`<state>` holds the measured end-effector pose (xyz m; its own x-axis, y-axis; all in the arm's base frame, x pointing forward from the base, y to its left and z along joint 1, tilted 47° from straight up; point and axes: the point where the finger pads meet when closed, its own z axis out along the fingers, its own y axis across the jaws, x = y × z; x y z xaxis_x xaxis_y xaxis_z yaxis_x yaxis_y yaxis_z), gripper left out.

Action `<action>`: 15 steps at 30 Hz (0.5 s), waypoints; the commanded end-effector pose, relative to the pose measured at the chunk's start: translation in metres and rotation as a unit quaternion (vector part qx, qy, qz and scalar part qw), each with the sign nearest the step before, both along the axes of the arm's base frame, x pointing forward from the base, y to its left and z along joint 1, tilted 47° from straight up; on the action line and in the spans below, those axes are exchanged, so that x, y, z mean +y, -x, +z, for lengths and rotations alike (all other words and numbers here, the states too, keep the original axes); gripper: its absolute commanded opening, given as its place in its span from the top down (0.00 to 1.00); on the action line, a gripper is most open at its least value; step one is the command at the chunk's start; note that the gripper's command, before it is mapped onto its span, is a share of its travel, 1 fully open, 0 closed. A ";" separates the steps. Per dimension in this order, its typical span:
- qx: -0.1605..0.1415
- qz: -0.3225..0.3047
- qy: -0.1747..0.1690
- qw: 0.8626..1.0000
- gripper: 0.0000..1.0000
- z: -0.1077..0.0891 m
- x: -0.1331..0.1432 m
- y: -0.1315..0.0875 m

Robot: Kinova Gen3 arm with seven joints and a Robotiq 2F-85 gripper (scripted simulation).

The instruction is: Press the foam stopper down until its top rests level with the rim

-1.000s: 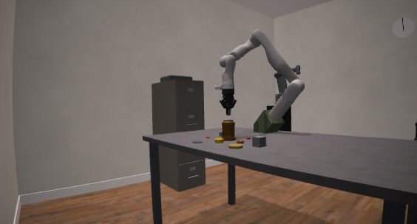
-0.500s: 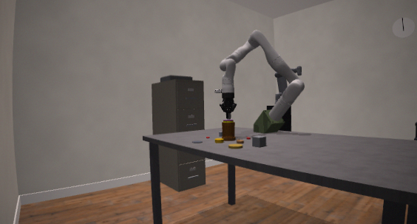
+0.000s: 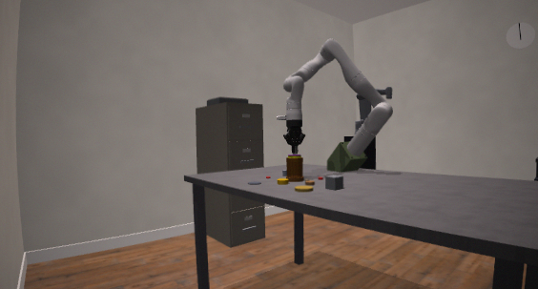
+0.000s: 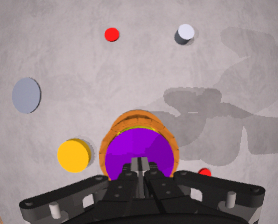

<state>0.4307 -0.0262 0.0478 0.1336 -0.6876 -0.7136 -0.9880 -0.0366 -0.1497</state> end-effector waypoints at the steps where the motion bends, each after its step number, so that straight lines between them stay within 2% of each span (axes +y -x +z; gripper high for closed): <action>1: 0.002 -0.002 0.001 1.000 1.00 -0.002 0.001 0.000; 15: 0.002 -0.001 0.001 1.000 1.00 -0.005 0.003 0.000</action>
<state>0.4309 -0.0242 0.0458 0.1335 -0.6878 -0.7135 -0.9880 -0.0363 -0.1499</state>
